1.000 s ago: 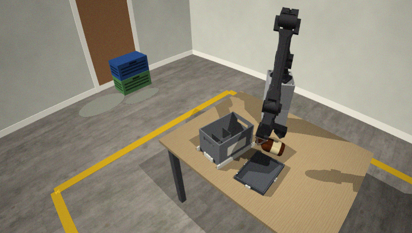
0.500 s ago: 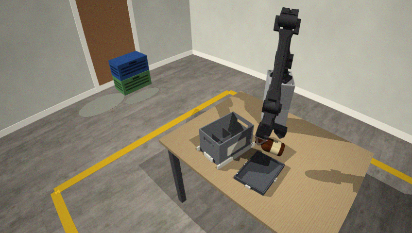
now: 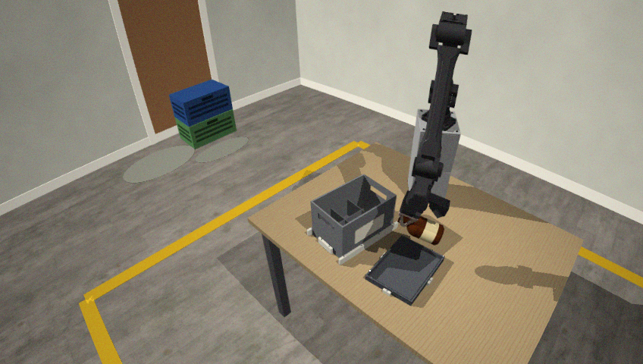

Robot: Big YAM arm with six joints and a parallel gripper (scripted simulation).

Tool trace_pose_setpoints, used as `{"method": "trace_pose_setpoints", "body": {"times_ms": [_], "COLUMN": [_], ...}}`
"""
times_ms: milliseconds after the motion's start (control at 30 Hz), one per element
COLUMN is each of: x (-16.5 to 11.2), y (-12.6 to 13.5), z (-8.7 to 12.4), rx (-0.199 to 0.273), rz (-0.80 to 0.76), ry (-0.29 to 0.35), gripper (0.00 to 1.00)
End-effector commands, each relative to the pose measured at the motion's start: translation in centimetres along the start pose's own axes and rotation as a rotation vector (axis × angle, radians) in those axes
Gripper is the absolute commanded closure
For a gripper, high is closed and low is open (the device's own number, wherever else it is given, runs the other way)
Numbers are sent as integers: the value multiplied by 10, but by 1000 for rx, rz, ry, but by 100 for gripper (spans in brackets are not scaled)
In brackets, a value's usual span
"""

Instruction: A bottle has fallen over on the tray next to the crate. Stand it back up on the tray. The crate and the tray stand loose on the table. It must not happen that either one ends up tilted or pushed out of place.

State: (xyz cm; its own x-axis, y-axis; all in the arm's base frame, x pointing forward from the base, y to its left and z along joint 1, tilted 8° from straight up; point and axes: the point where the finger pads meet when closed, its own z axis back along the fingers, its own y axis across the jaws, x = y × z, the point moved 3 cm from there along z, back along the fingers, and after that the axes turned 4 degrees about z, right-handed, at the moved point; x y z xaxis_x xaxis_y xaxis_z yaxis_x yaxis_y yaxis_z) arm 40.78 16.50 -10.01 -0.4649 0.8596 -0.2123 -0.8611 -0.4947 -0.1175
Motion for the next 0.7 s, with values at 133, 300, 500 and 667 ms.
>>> {"method": "trace_pose_setpoints", "body": {"times_ms": [133,300,500,667], "x": [7,6,8,6], "y": [-13,-17,-14,-15], "z": [4,9,7,7], "rx": [-11,-24,-16,-18], "rz": [-8,-12,-10,-15], "ry": [41,62,93,108], "gripper": [100,100,100,100]}}
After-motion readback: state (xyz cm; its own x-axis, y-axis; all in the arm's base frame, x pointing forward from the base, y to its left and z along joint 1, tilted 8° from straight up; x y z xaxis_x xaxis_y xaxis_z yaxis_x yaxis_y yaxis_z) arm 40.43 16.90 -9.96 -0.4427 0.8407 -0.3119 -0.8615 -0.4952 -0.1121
